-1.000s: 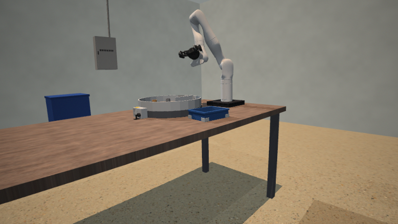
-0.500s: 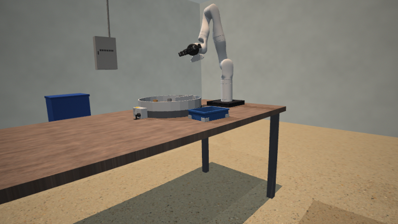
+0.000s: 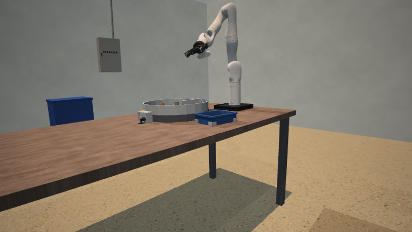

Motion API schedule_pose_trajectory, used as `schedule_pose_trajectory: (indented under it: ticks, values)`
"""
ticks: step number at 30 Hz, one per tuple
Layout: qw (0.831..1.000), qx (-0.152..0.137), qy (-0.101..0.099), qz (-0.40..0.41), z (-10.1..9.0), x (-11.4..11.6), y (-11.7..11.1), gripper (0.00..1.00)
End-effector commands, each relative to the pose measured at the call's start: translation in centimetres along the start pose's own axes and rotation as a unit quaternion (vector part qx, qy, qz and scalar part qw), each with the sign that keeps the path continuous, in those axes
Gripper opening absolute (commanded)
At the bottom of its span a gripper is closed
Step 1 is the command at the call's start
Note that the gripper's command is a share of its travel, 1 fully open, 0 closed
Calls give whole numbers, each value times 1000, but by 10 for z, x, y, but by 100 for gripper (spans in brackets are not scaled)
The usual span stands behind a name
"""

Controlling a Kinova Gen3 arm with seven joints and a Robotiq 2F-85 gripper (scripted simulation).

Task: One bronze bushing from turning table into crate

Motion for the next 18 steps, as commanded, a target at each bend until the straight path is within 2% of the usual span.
schedule_pose_trajectory:
  ticks: [1, 5, 10, 18]
  values:
    - [1000, -2, -2, 3, -2, 0, 8, 100]
    - [1000, -2, -2, 3, -2, 0, 8, 100]
    - [993, 115, -27, -1, -1, 1, 21, 100]
    - [993, 115, -27, -1, -1, 1, 21, 100]
Point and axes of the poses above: the point where the finger pads meet when closed, its own z axis out along the fingers, its own x axis across the jaws, y = z × x, the point moved 6 cm from there along -z, back along the fingers, and after that the axes turned 3 degrees about -z, right-handed, at the moved point
